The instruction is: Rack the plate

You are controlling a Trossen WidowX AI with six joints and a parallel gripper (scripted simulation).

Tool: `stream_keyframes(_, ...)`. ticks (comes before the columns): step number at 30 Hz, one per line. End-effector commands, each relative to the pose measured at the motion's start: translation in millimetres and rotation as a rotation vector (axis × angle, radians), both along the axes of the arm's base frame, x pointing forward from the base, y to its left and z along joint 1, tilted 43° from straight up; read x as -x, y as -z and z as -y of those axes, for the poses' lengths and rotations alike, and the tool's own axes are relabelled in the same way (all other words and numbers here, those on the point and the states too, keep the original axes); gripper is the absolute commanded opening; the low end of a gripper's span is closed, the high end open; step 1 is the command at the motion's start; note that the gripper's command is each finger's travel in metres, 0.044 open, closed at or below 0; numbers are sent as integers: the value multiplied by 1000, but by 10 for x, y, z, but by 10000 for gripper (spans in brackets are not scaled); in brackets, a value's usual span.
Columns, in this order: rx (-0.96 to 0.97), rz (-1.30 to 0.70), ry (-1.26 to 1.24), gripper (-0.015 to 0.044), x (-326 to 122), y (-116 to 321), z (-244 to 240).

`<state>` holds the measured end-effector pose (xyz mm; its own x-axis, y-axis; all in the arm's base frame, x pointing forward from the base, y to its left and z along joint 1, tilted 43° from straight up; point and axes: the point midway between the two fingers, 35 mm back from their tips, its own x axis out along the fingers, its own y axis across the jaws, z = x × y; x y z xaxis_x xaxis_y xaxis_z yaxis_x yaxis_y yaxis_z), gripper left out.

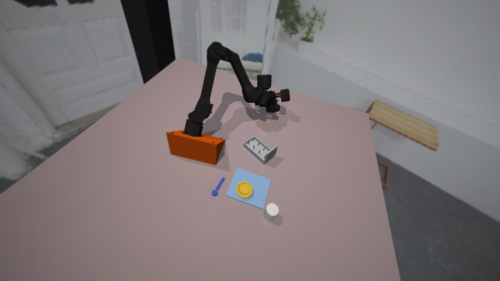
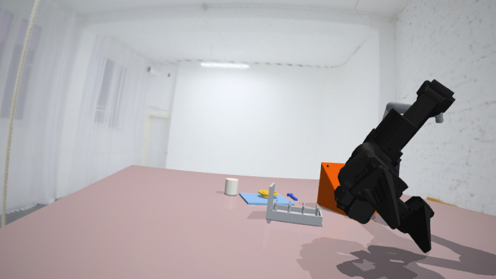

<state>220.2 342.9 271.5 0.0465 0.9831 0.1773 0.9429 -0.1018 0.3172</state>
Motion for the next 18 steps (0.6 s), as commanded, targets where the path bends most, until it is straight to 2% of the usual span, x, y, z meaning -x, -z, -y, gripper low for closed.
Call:
stream_keyframes(1, 3, 3, 4, 400, -13, 6, 1)
stream_keyframes(18, 357, 304, 299, 400, -1187, 692, 382)
